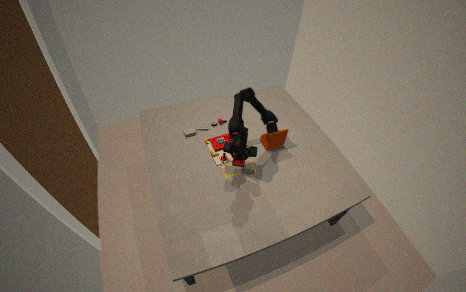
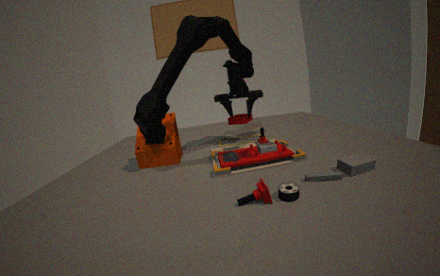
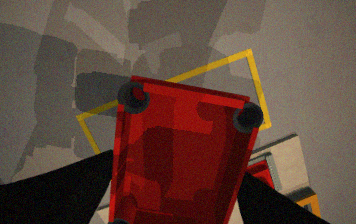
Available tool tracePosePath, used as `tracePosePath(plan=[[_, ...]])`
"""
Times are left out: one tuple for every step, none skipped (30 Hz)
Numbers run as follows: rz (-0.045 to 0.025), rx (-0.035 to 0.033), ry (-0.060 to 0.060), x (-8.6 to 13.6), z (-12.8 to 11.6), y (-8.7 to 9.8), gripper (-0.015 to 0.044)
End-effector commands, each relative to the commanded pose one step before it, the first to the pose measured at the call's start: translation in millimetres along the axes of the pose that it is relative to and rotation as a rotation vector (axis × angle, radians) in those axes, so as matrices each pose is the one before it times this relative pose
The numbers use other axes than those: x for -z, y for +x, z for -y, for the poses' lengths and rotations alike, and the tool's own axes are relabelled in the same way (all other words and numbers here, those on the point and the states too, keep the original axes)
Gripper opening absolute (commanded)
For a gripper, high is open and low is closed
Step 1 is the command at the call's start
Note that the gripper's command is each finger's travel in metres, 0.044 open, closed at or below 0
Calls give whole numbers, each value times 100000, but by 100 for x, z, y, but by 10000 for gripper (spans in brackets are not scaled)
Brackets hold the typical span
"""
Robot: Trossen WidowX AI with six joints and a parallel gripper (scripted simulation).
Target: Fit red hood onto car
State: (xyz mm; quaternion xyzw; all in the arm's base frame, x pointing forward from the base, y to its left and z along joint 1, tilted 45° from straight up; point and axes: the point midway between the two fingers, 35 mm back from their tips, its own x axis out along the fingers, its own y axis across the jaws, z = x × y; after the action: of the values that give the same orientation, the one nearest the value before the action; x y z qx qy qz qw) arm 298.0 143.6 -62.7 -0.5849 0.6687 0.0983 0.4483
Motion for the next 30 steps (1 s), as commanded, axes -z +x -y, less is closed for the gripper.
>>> tracePosePath(plan=[[421, -293, 836, -101, 45, -683, 0], [1, -2, -1, -1, 0, -59, 0], [-379, 301, -1259, 92, -38, 417, 0], [-4, -5, -1280, -7, 11, -2, 0], [-7, -9, -2133, -11, 18, -3, 0], [-8, -11, -2572, -13, 22, -4, 0], [-8, -11, -2572, -12, 22, -4, 0], [-7, -11, -2572, -12, 23, -4, 0], [-7, -11, -2572, -11, 23, -4, 0], [-7, -12, -2572, -10, 23, -4, 0], [-7, -12, -2572, -10, 23, -4, 0], [-6, -12, -2572, -9, 24, -4, 0], [-6, -12, -2572, -9, 24, -4, 0], [-6, -12, -2572, -8, 24, -4, 0], [-5, -12, -2572, -7, 24, -4, 0], [-5, -13, -2572, -7, 24, -4, 0], [-5, -13, -2572, -6, 25, -4, 0], [-4, -13, -2572, -5, 25, -4, 0], [-4, -13, -2572, -5, 25, -4, 0], [-4, -13, -2572, -4, 25, -4, 0], [-3, -13, -2572, -3, 25, -4, 0], [-3, -13, -2572, -3, 25, -4, 0], [-1, -12, -2568, -2, 26, -3, 0], [-1, -12, -2568, -1, 26, -3, 0], [-1, -12, -2568, 0, 26, -3, 0], [0, -12, -2568, 0, 26, -3, 0], [0, -12, -2568, 1, 26, -3, 0], [0, -12, -2568, 2, 26, -3, 0], [0, -12, -2568, 2, 26, -3, 0], [1, -12, -2568, 3, 26, -3, 0]])
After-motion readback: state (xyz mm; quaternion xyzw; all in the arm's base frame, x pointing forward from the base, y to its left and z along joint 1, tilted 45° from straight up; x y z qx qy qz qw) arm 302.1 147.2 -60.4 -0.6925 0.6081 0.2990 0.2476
